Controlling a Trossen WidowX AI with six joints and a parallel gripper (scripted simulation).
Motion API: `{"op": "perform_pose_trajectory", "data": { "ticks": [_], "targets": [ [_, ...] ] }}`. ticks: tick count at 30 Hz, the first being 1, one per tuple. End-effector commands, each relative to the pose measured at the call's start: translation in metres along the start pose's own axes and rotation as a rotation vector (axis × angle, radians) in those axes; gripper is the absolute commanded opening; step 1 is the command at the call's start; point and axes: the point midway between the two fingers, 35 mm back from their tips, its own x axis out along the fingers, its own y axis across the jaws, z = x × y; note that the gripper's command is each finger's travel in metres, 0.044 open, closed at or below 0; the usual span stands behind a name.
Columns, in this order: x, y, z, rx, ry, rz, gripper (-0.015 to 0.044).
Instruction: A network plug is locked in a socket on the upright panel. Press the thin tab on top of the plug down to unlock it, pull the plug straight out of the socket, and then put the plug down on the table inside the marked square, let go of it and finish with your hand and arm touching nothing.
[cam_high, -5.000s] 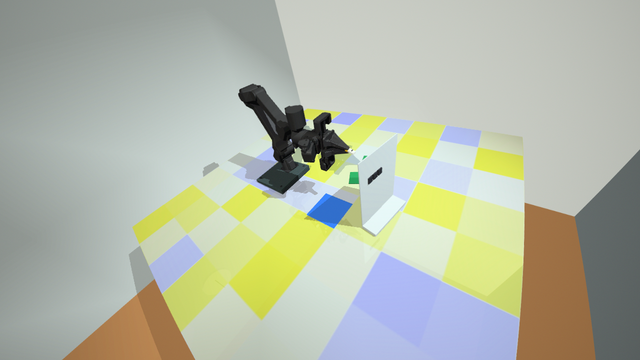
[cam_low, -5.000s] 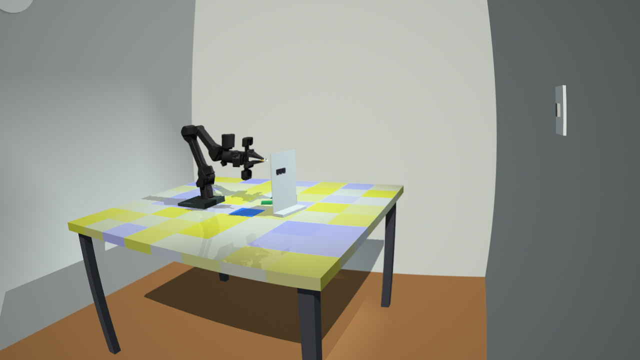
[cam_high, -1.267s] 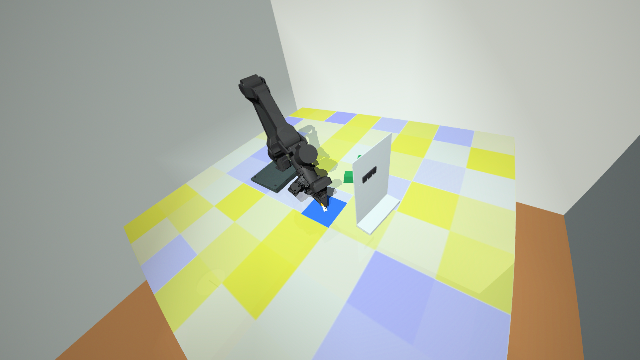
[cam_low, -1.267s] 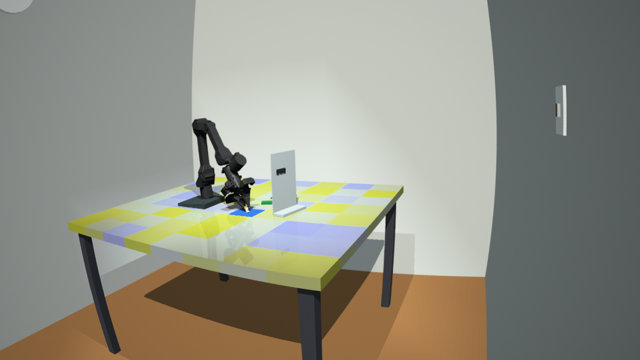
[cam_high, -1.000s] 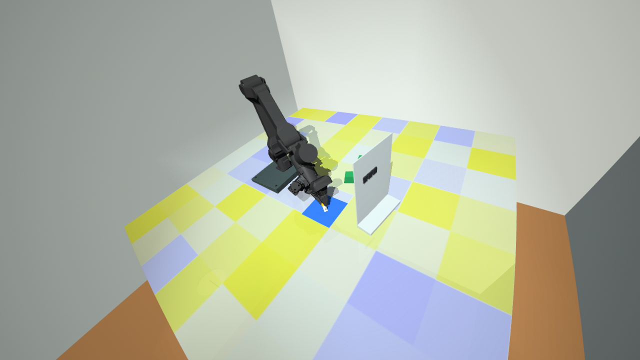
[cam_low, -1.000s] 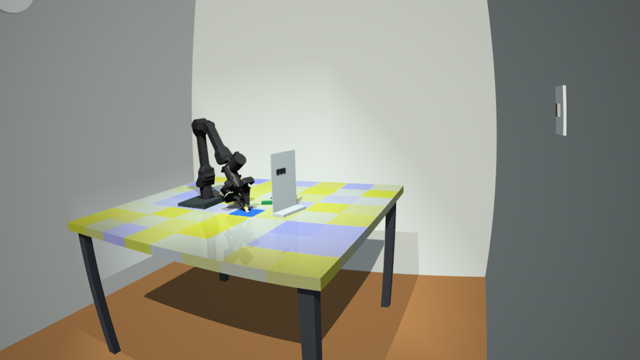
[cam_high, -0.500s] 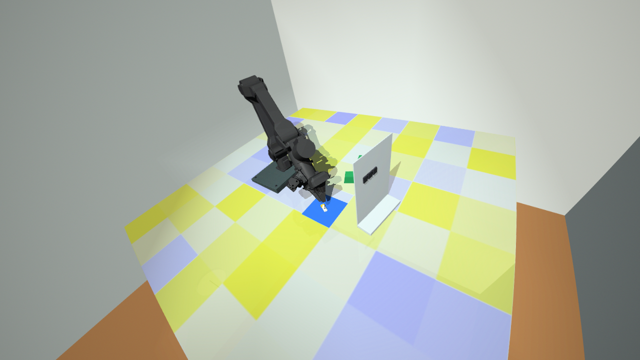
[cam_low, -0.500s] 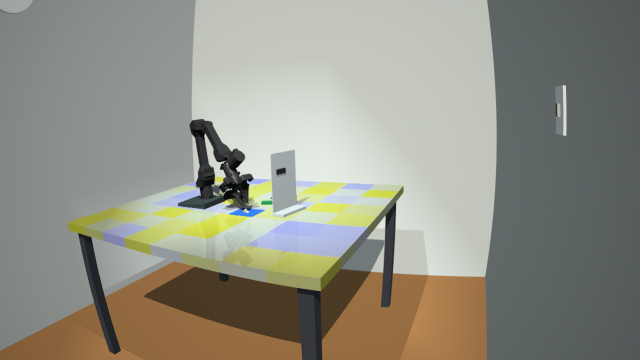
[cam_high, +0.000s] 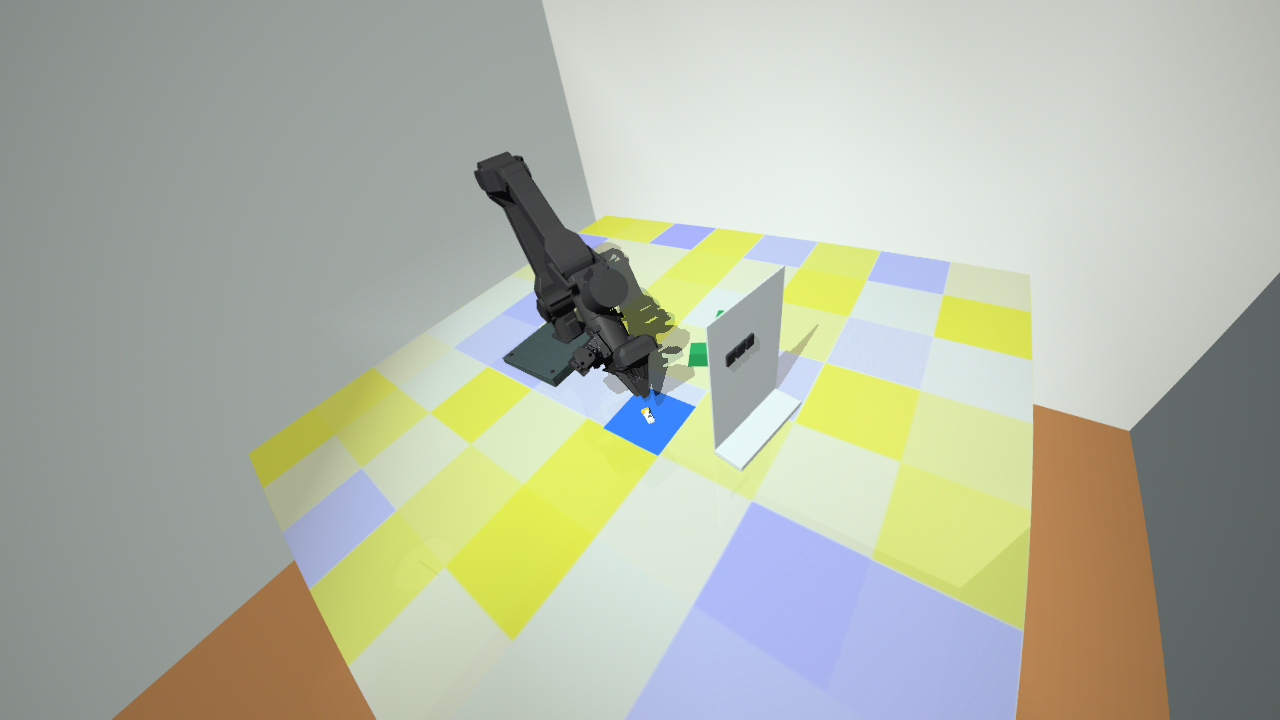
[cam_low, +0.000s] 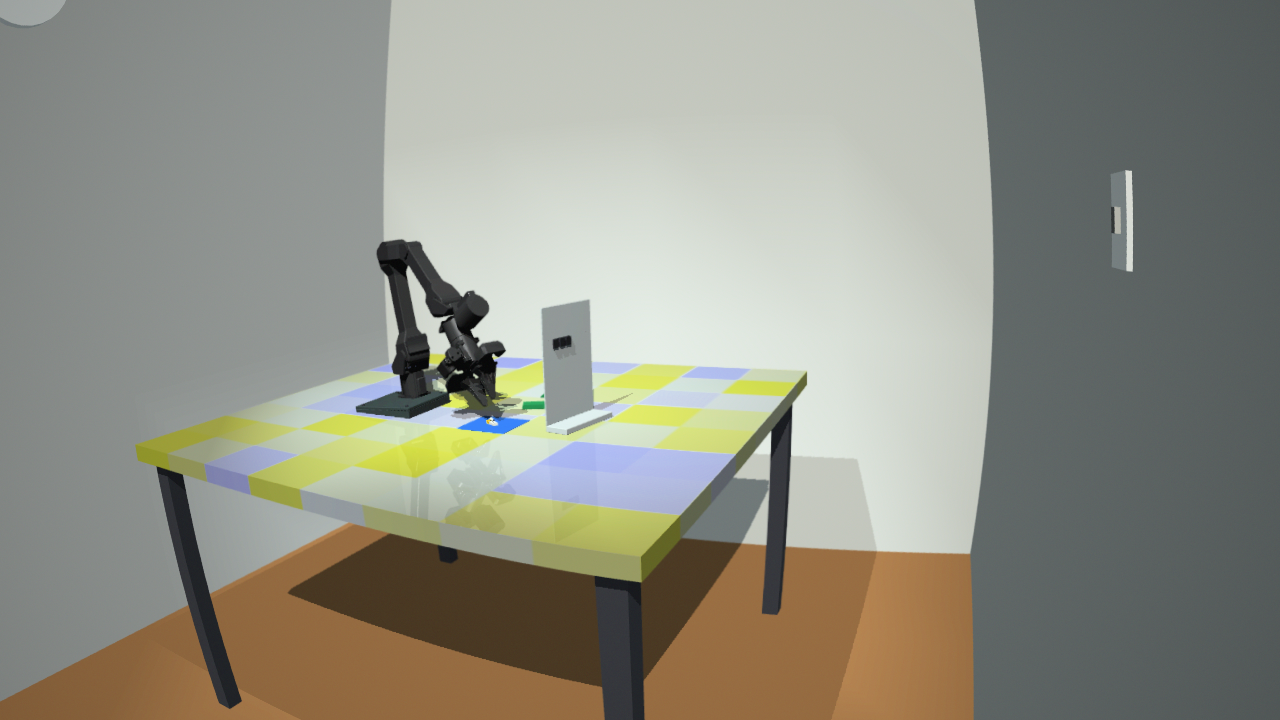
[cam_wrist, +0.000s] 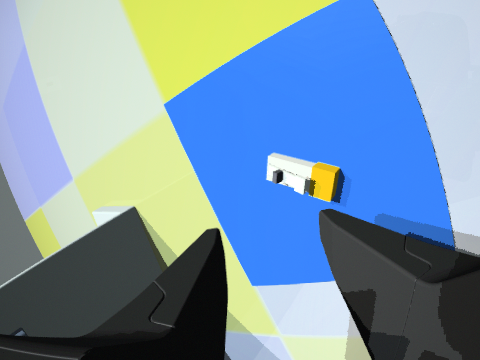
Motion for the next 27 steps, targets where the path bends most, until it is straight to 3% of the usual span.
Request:
{"op": "perform_pose_trajectory", "data": {
  "ticks": [1,27],
  "targets": [
    [-0.007,0.007,0.001,0.007,-0.004,0.007,0.0156],
    [-0.043,0.031,0.001,0.007,-0.003,0.007,0.0156]
  ]
}}
